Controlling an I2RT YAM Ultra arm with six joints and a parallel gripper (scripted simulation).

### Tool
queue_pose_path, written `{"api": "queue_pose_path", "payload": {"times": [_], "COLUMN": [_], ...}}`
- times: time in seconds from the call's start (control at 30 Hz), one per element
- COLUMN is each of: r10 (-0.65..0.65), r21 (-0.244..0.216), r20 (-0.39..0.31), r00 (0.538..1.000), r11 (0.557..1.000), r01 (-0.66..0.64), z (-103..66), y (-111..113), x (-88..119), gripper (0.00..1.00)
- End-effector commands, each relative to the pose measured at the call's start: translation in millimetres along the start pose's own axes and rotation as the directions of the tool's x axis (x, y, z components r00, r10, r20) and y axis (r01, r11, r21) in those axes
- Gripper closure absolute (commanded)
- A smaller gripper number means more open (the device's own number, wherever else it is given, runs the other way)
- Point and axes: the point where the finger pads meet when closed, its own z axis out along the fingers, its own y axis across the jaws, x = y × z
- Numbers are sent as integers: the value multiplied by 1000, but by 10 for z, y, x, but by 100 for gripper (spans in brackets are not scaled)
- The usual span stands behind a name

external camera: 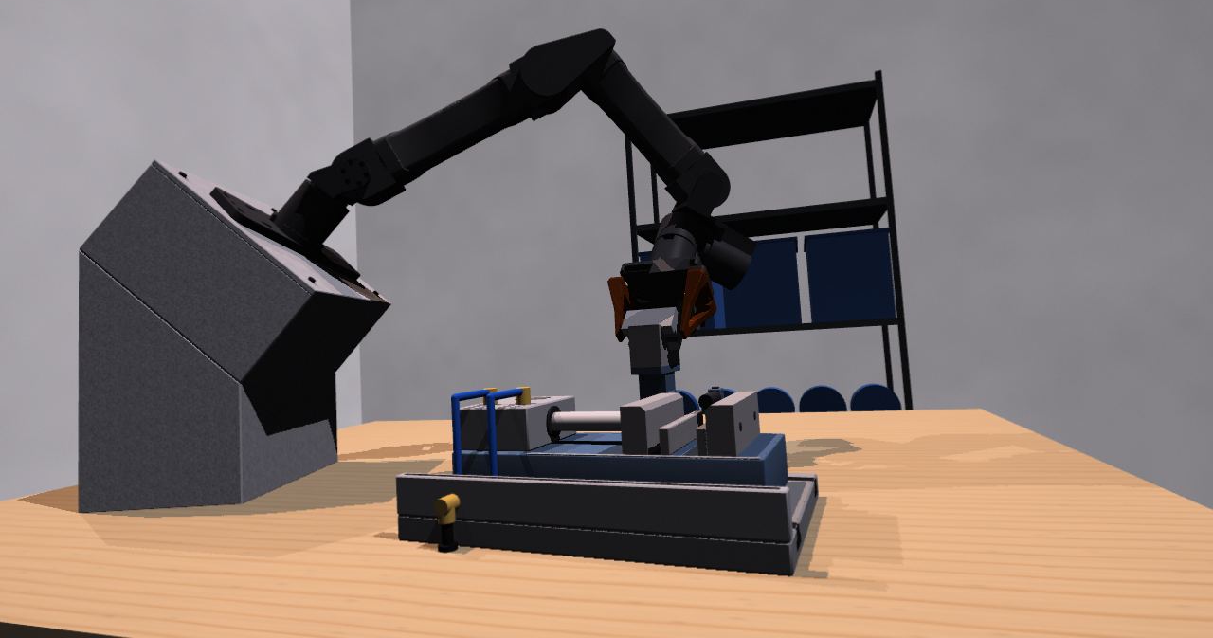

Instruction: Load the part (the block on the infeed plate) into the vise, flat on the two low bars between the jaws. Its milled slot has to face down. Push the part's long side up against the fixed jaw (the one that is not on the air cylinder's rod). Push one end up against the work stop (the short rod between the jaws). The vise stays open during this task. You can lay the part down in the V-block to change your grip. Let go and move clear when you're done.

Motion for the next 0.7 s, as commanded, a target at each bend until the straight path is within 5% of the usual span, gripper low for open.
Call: {"api": "queue_pose_path", "payload": {"times": [0.0,0.67], "r10": [15,15], "r21": [24,27], "r20": [1,-5], "r00": [1000,1000], "r11": [1000,1000], "r01": [-15,-14], "z": [-113,-127], "y": [-77,-79], "x": [26,24], "gripper": [19,19]}}
